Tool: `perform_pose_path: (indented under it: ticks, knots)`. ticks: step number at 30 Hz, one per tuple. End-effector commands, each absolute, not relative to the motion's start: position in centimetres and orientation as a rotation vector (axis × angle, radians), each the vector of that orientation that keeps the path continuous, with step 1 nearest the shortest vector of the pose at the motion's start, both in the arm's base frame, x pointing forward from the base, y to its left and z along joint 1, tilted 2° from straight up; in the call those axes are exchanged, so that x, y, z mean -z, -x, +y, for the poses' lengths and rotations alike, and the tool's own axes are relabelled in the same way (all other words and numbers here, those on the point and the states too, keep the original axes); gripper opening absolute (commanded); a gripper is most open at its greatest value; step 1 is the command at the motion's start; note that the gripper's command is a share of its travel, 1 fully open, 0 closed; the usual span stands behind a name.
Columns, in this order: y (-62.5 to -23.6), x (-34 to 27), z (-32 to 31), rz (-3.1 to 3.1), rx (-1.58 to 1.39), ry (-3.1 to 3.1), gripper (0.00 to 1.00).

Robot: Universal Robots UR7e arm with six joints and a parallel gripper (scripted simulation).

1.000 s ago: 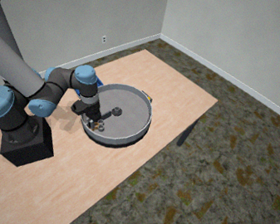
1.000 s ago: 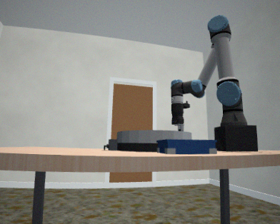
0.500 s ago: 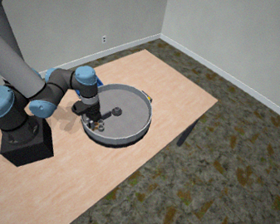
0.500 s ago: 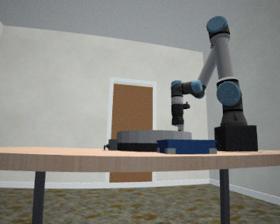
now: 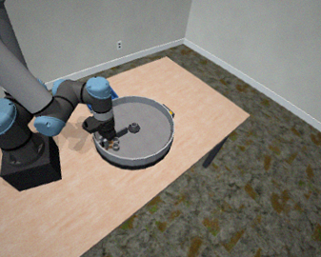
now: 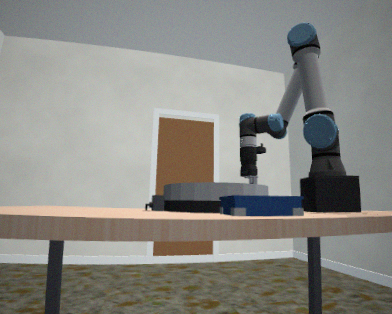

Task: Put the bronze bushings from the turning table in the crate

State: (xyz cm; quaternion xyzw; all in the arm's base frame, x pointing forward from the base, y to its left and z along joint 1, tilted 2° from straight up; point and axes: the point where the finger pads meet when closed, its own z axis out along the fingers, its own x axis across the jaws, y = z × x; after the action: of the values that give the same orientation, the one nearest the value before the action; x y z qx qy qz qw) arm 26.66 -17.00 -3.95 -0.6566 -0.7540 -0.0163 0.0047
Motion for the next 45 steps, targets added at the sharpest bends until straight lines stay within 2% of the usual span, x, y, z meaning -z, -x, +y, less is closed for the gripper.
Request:
perform_pose_path:
  ticks: [1,45]
  knots:
    - [-26.7,4.4,-17.0,-2.362,0.051,2.057,0.4]
    - [-26.7,5.4,-17.0,-2.362,0.051,2.057,0.4]
